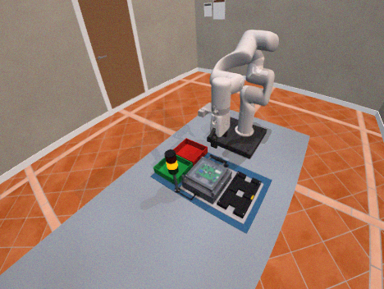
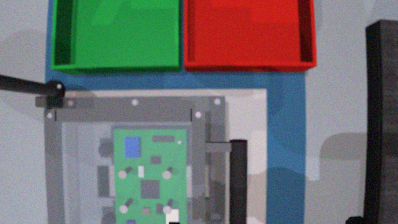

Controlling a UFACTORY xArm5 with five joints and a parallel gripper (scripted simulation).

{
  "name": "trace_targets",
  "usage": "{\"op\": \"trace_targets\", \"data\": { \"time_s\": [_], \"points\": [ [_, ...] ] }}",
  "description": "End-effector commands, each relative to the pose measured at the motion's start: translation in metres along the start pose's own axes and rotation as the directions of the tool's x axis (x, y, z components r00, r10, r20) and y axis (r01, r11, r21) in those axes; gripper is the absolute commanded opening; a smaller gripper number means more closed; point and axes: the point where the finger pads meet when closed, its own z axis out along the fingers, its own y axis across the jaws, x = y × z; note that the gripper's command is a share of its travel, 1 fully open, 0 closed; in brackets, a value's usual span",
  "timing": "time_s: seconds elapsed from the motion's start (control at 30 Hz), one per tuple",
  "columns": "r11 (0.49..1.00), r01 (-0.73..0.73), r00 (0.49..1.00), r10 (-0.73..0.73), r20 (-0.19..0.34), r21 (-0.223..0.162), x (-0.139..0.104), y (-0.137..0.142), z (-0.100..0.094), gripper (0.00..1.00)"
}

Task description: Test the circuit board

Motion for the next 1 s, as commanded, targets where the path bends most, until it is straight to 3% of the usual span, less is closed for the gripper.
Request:
{"op": "trace_targets", "data": {
  "time_s": [0.0,0.6,0.63,0.97],
  "points": [
    [1.0,0.0,1.0,0.0,0.0,0.004,0.0,-0.0011,-0.0014,1.0],
    [1.0,0.0,1.0,0.0,0.0,0.004,0.0,-0.0011,-0.0014,1.0],
    [1.0,0.0,1.0,0.0,0.0,0.004,0.0,-0.0011,-0.0014,0.0],
    [1.0,0.0,1.0,0.0,0.0,0.004,0.0,-0.0011,-0.0014,0.0]
  ]
}}
